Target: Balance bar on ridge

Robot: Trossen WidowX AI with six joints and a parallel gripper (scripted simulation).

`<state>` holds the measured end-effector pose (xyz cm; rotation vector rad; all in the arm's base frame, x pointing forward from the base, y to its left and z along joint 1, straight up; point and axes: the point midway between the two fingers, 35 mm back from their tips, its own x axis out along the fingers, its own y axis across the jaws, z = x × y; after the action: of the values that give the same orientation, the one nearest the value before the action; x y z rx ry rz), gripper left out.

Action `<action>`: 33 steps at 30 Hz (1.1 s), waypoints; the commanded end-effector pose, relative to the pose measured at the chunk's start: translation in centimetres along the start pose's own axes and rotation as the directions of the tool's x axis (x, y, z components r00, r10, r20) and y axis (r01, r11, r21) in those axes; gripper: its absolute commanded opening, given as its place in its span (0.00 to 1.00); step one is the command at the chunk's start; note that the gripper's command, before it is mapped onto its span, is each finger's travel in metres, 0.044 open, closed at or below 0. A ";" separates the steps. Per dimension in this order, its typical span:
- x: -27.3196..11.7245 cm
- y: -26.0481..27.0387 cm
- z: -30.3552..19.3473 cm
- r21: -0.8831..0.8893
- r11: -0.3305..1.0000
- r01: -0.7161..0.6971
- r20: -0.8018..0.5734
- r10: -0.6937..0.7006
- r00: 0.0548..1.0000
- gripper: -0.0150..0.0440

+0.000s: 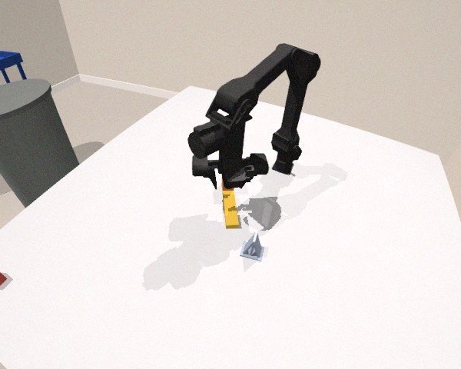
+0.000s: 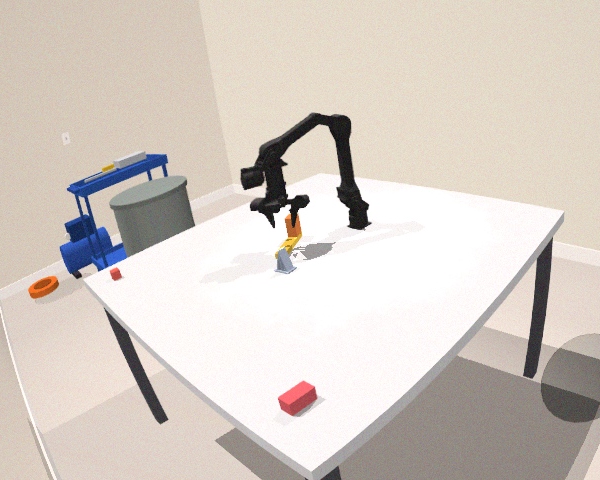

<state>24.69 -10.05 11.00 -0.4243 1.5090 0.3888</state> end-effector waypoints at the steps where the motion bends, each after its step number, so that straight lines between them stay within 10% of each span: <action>1: 2.1 0.3 -0.1 0.003 1.000 -0.006 0.001 0.006 1.000 0.79; 33: 6.3 0.6 -0.3 0.003 1.000 -0.006 0.001 0.006 1.000 0.79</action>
<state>24.24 -9.86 4.75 -0.4220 1.5130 0.3918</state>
